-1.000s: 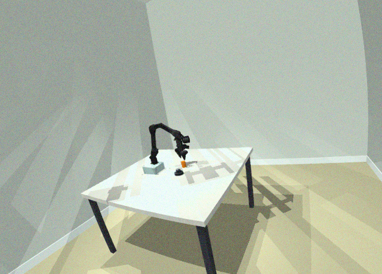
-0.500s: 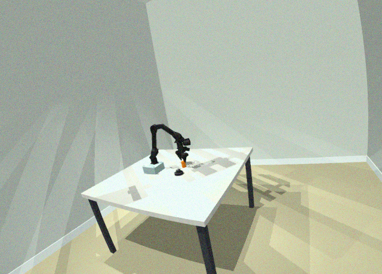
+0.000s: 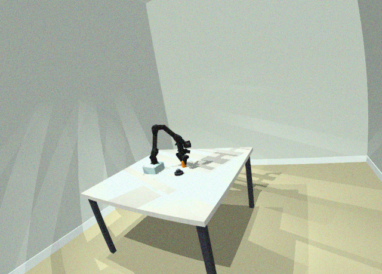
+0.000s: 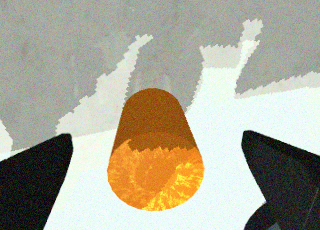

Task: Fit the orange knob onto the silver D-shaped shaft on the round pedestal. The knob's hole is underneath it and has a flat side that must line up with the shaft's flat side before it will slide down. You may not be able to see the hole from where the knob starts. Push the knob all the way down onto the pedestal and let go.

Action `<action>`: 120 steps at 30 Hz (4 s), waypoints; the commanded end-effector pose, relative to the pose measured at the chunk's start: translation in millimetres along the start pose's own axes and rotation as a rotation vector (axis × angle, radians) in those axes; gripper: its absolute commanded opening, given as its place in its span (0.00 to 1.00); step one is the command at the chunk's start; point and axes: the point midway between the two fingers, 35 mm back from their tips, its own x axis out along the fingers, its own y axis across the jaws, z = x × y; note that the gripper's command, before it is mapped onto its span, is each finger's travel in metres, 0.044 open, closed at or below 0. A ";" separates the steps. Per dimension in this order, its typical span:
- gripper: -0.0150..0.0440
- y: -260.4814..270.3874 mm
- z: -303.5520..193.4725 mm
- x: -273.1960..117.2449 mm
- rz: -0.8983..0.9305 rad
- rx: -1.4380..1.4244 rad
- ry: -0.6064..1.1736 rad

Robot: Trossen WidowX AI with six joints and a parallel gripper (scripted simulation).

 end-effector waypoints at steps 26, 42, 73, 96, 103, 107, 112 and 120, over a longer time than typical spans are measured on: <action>0.54 2.2 -2.1 26.0 0.004 -0.004 0.000; 0.25 1.1 8.0 9.1 0.006 -0.041 -0.038; 0.25 -2.5 14.2 -84.5 0.004 -0.013 -0.011; 0.25 -23.7 -3.3 -105.4 0.002 0.001 0.001; 0.25 -40.6 -16.6 -99.3 0.001 0.034 0.004; 0.25 -49.7 -24.2 -95.7 0.000 0.042 0.005; 0.25 -61.2 -34.4 -91.0 -0.001 0.035 0.006; 0.25 -78.4 -52.2 -83.2 -0.002 0.036 0.007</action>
